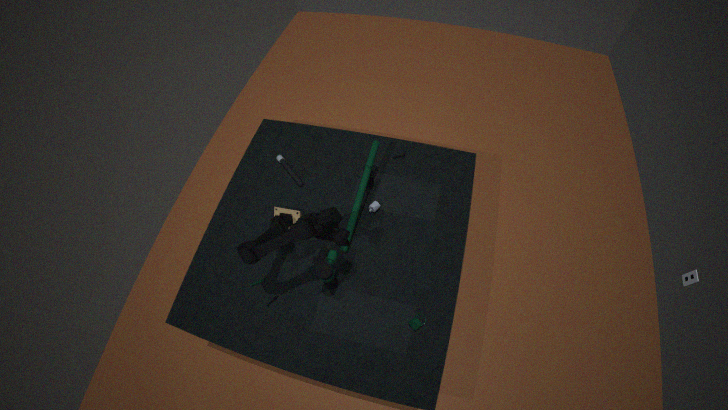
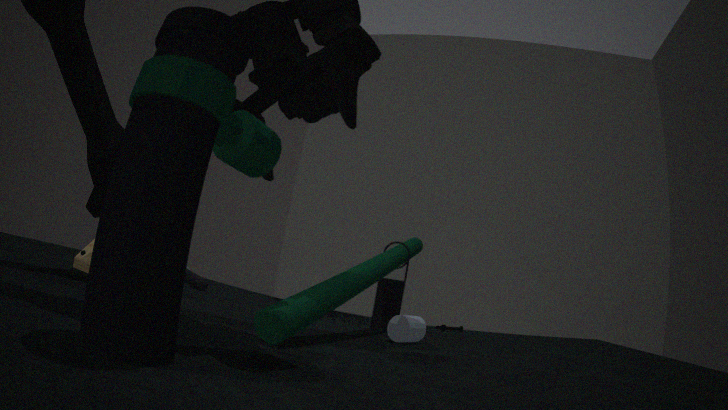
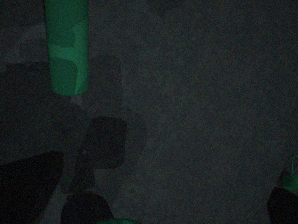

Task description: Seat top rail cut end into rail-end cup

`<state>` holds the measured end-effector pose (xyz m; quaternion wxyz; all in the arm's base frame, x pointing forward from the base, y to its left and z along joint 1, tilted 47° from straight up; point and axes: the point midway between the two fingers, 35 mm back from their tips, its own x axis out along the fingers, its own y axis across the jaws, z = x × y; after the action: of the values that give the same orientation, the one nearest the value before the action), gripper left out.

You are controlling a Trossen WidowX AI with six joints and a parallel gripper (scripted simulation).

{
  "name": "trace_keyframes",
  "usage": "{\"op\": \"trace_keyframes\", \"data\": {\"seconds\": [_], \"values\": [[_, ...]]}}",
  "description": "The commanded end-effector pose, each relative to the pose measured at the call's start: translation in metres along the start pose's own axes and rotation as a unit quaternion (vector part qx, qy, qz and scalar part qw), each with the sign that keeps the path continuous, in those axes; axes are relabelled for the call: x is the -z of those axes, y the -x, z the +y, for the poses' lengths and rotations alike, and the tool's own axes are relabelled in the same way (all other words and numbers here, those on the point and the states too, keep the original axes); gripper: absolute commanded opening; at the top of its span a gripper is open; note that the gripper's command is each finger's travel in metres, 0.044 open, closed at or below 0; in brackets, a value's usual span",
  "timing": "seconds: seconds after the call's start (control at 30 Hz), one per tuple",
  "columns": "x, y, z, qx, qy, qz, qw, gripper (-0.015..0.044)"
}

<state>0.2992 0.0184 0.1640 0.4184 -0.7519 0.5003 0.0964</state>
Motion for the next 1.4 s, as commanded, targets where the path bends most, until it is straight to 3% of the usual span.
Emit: {"op": "trace_keyframes", "data": {"seconds": [0.0,0.3,0.63,1.27,1.37], "values": [[-0.026,0.016,-0.007,-0.006,-0.141,-0.015,0.99,0.044],[-0.08,0.055,-0.011,-0.02,-0.437,-0.024,0.899,0.044],[-0.11,0.08,-0.007,-0.024,-0.592,-0.021,0.805,0.044],[-0.111,0.081,-0.007,-0.024,-0.598,-0.021,0.801,0.044],[-0.113,0.074,-0.005,-0.033,-0.559,-0.009,0.828,0.044]]}}
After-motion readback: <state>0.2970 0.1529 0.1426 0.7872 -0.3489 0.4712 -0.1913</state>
